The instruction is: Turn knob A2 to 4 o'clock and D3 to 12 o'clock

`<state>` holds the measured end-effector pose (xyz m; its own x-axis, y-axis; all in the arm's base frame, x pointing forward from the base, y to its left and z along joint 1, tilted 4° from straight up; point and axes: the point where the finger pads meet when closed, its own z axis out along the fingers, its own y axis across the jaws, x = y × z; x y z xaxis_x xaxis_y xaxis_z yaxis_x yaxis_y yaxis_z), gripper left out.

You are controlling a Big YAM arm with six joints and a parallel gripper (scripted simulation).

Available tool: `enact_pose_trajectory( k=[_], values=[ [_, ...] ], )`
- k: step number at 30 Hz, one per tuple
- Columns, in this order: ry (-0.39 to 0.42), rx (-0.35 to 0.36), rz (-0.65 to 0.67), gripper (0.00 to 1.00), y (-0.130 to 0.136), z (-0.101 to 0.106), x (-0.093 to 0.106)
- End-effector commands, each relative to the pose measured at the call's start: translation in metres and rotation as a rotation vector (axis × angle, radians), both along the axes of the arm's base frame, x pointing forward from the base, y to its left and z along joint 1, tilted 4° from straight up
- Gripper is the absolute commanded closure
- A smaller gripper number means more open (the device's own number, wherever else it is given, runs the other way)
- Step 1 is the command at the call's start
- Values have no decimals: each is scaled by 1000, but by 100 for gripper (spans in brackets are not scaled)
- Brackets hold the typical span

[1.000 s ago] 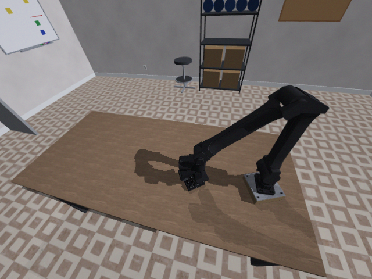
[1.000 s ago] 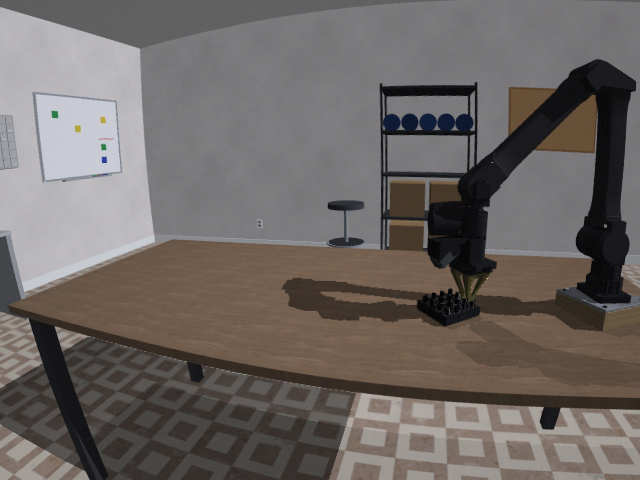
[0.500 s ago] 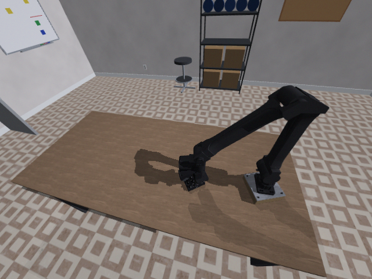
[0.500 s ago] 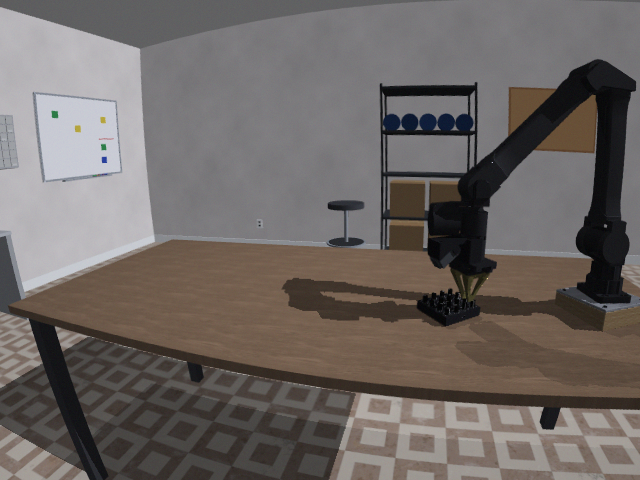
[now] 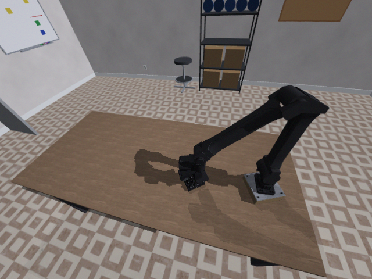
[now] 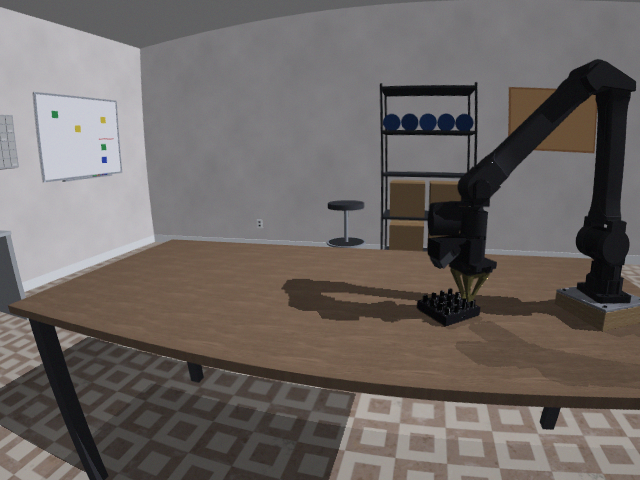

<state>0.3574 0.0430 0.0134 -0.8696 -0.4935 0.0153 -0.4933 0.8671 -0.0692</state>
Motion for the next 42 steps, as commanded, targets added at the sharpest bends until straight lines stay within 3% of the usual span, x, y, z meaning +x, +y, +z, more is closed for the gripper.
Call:
enact_pose_trajectory(
  k=[1, 13, 29, 42],
  values=[
    [-48, 5, -3, 82, 0, 10, 22],
    [-12, 0, -3, 82, -4, -6, 6],
    [-12, 0, -5, 82, -5, -15, 6],
    [-22, 1, -5, 82, -5, -12, 8]
  ],
)
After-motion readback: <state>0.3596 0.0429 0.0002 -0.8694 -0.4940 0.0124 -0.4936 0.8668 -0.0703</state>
